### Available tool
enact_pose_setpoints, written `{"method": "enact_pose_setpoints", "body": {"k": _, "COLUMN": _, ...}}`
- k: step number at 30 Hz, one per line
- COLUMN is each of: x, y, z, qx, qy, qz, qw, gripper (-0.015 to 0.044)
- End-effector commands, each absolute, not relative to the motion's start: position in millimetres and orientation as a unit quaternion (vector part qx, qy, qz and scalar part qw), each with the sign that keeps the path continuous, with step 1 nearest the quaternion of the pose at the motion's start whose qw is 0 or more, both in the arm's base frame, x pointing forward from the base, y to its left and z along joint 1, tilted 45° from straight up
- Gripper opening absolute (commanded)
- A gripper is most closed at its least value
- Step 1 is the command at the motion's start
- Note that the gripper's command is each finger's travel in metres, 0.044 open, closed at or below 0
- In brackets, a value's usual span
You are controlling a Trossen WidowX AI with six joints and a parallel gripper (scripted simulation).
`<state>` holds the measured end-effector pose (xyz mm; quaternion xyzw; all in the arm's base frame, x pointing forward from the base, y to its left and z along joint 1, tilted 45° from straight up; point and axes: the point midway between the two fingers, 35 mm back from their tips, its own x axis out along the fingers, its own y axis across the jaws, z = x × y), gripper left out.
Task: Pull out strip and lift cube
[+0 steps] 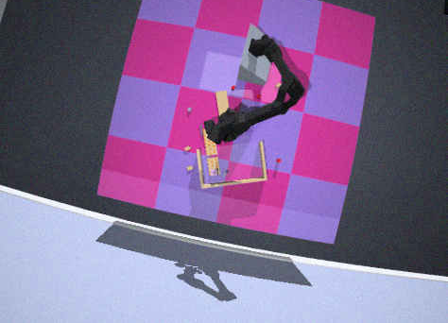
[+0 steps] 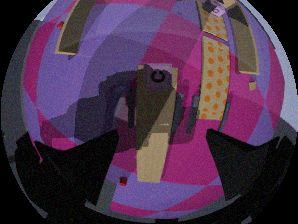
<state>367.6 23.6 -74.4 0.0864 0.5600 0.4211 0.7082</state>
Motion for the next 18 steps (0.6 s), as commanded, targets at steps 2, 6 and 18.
{"method": "enact_pose_setpoints", "body": {"k": 2, "x": 384, "y": 31, "z": -67, "qx": 0.092, "qy": 0.562, "qz": 0.423, "qw": 0.705, "gripper": 0.044}}
{"method": "enact_pose_setpoints", "body": {"k": 6, "x": 397, "y": 36, "z": -60, "qx": 0.092, "qy": 0.562, "qz": 0.423, "qw": 0.705, "gripper": 0.044}}
{"method": "enact_pose_setpoints", "body": {"k": 18, "x": 412, "y": 49, "z": -59, "qx": 0.092, "qy": 0.562, "qz": 0.423, "qw": 0.705, "gripper": 0.0282}}
